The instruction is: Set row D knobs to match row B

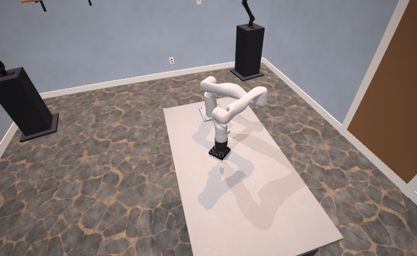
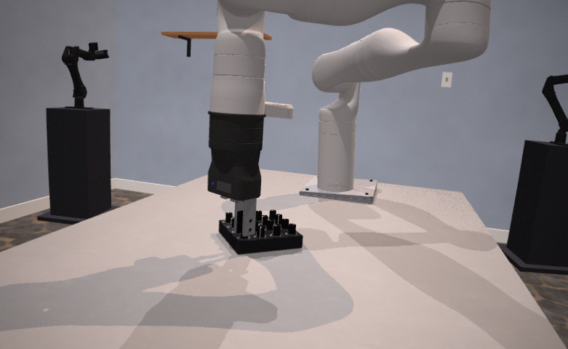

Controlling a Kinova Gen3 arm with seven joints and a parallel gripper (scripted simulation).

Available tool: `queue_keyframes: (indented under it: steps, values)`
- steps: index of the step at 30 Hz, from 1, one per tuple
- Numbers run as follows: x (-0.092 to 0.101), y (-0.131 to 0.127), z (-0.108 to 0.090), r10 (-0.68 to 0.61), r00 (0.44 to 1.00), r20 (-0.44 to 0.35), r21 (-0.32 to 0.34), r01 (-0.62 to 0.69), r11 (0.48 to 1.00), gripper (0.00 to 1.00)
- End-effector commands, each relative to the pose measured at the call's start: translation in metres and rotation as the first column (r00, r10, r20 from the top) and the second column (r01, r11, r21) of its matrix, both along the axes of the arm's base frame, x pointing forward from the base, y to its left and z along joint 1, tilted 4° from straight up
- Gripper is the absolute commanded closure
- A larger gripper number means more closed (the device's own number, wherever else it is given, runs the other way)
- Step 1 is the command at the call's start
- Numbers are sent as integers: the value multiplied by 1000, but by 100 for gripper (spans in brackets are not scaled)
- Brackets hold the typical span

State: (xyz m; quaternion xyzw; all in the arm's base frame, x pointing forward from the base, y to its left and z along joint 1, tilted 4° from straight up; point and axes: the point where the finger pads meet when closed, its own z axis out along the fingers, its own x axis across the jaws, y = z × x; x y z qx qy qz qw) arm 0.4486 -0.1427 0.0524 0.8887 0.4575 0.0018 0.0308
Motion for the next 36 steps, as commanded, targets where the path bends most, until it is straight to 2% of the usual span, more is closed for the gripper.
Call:
queue_keyframes:
  steps: [1, 17, 28, 30, 36]
  values:
    - [0, 0, 1, 21, 1000, 1, -1, -21, 1000, 70]
    - [0, 0, 1, 233, 972, -12, -7, -233, 972, 70]
    - [0, 0, 1, 431, 902, -25, -9, -432, 902, 70]
    - [0, 0, 1, 431, 902, -25, -9, -432, 902, 70]
    - [0, 0, 1, 527, 849, -32, -10, -527, 850, 70]
